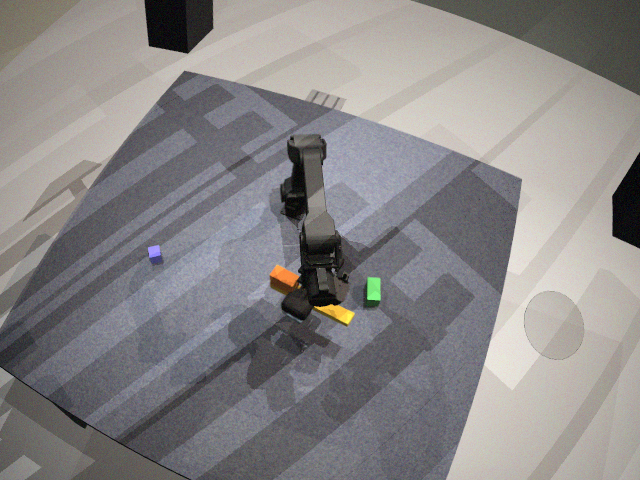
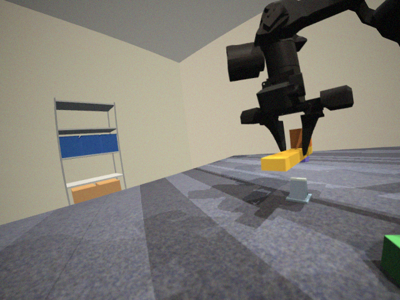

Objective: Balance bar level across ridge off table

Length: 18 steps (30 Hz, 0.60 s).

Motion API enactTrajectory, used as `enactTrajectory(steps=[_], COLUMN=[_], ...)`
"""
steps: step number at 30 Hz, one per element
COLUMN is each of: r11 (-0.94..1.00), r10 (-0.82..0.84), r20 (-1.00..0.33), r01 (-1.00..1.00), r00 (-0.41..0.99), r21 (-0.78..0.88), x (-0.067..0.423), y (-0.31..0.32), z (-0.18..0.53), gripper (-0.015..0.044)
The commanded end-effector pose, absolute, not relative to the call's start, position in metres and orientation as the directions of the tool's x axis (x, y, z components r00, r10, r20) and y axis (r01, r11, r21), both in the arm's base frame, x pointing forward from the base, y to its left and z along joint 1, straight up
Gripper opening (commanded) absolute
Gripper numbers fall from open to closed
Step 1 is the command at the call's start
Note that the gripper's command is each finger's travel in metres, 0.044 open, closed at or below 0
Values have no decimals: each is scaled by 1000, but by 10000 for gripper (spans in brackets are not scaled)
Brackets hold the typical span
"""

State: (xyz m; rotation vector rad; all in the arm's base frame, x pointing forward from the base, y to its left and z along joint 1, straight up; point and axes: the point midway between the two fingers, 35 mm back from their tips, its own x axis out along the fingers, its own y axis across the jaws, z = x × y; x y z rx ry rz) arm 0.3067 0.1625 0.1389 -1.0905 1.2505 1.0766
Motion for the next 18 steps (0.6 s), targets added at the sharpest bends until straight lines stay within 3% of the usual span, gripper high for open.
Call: enactTrajectory(steps=[1, 18], r11=[169, 171], r10=[14, 13], r20=[-1000, -1000], r01=[-985, -985], r00=[25, 26], r21=[-23, -23], x=[307, 310], y=[164, 163], z=[133, 105], gripper=[0, 0])
